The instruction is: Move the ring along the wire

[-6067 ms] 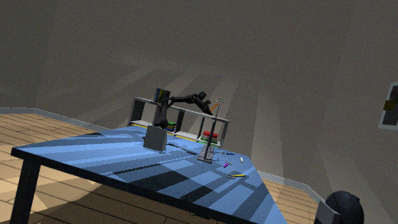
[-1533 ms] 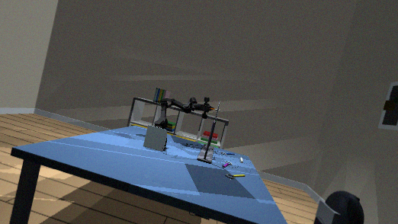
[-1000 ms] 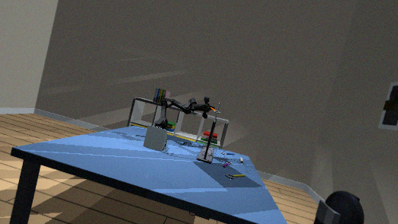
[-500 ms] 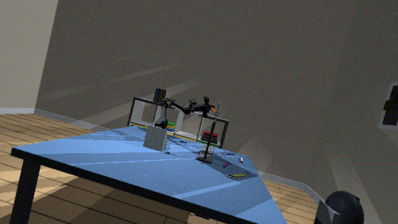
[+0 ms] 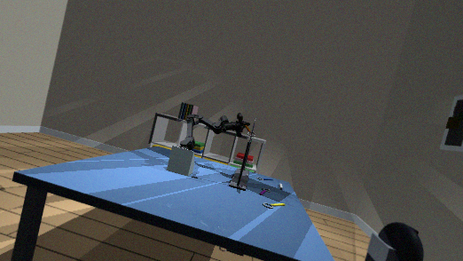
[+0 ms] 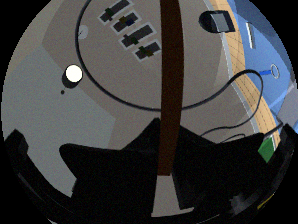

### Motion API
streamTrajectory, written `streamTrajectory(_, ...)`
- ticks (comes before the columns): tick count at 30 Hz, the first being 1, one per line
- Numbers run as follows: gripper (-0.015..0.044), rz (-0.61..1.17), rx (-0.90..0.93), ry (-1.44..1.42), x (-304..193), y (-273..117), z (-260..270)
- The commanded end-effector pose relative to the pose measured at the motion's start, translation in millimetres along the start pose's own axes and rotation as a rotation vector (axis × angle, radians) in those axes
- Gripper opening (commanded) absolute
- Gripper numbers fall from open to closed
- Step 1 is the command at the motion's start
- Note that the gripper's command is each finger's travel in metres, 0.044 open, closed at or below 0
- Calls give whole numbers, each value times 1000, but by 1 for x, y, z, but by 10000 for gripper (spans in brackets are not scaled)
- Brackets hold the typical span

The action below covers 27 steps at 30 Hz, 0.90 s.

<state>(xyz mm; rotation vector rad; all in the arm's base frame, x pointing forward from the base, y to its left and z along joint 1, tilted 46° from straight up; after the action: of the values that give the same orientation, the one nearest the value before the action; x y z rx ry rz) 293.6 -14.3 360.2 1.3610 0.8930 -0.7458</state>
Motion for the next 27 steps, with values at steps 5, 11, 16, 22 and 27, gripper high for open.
streamTrajectory(5,-150,0,8,8,1,-1,-7)
streamTrajectory(11,-150,1,-15,-32,3,-2,-16)
streamTrajectory(16,-150,1,-46,-87,6,-4,-25)
streamTrajectory(22,-150,2,-98,-179,12,-7,-38)
streamTrajectory(27,-150,2,-152,-275,19,-11,-50)
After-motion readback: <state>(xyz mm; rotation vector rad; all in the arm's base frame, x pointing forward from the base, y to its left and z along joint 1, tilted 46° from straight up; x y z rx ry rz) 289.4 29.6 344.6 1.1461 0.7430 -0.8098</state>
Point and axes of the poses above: the point midway between the two fingers, 35 mm back from their tips, its own y axis out along the fingers, its own z axis across the jaws, x = y × z, the point moved 8 cm from there along -y, back along the fingers, and after that the axes turned 14 degrees about y, right-handed, at the moved point
